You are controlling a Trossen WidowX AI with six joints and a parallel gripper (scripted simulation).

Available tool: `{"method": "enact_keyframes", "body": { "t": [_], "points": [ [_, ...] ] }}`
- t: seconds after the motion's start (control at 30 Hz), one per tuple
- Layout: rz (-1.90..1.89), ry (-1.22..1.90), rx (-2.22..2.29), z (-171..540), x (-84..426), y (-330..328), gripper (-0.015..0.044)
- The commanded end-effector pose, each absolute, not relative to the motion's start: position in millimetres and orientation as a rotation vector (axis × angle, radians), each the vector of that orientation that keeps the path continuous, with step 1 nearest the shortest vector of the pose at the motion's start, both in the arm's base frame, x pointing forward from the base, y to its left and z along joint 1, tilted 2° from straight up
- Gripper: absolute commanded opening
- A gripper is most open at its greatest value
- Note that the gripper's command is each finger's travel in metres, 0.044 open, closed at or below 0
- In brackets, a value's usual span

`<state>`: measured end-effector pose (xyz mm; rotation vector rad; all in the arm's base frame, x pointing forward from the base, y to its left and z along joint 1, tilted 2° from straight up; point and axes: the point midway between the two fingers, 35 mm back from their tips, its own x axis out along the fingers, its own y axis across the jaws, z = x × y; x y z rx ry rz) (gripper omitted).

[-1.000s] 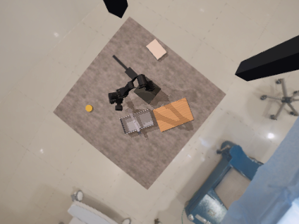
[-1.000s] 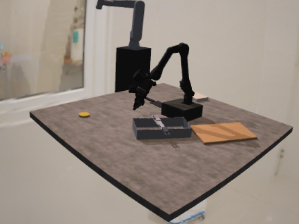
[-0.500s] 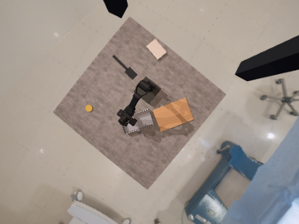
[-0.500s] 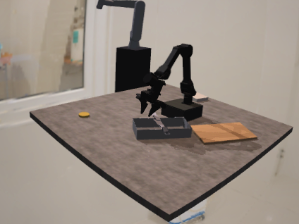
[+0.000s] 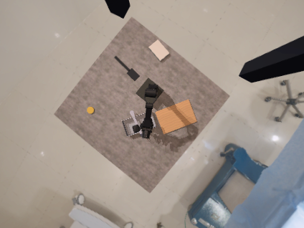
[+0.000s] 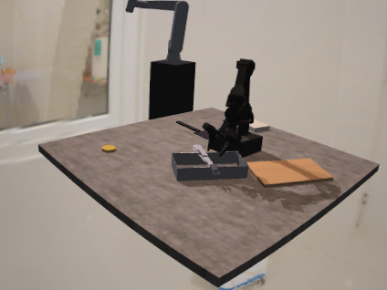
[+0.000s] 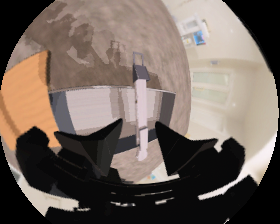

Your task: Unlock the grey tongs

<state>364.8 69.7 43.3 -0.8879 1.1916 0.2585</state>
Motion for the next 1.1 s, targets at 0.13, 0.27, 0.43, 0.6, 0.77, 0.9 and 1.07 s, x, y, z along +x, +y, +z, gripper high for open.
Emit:
{"method": "enact_keyframes", "body": {
  "t": [0.13, 0.27, 0.43, 0.6, 0.77, 0.9, 1.07],
  "points": [
    [0.290, 1.204, -1.030, 47.3, 362.2, 78.8, 0.0260],
    [0.290, 1.204, -1.031, 47.4, 366.8, 71.3, 0.0260],
    [0.290, 1.204, -1.031, 47.4, 367.6, 69.8, 0.0260],
    [0.290, 1.204, -1.031, 45.2, 368.9, 69.1, 0.0260],
    [0.289, 1.204, -1.031, 38.7, 372.6, 67.1, 0.0260],
    [0.289, 1.204, -1.031, 33.1, 375.5, 65.2, 0.0260],
    [0.289, 1.204, -1.031, 26.1, 379.1, 62.8, 0.0260]
  ]
}}
